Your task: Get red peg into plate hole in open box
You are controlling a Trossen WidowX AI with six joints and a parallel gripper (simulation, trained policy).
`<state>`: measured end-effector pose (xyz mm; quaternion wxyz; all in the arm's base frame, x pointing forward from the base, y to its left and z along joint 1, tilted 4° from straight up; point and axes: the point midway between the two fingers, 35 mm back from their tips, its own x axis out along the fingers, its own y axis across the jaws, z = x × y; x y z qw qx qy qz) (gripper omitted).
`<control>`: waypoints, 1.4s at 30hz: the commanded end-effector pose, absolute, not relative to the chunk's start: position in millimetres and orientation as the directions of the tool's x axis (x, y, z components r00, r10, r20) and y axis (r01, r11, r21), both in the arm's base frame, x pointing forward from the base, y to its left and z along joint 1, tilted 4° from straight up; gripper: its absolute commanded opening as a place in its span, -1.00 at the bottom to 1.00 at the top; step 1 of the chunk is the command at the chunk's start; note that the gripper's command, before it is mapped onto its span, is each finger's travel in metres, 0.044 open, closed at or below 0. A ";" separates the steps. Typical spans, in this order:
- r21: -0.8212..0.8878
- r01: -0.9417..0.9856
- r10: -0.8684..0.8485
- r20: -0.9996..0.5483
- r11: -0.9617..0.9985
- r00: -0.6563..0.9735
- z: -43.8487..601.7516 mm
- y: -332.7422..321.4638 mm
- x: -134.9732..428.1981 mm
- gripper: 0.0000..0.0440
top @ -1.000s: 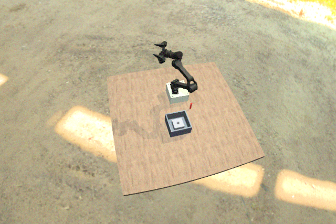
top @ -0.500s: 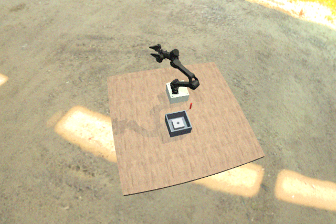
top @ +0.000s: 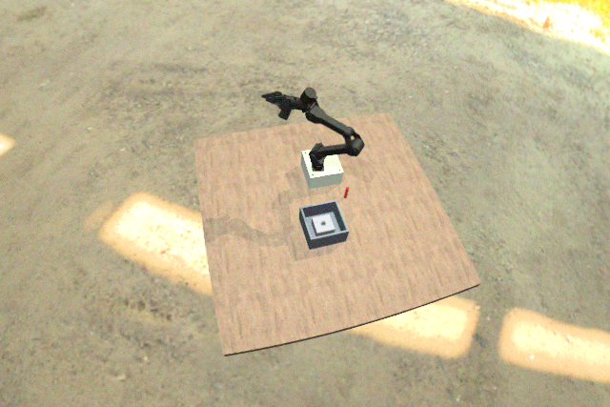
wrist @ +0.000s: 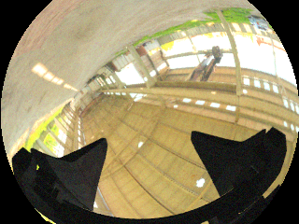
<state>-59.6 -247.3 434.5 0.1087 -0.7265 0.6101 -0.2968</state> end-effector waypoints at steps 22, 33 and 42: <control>-0.976 -0.214 -0.984 -0.005 -0.035 0.181 368.3 -299.4 -8.6 1.00; -0.977 0.050 -0.947 -0.187 0.206 0.260 329.9 -309.0 32.5 1.00; -0.876 0.217 -0.878 -0.349 0.430 0.328 296.3 -304.5 73.8 1.00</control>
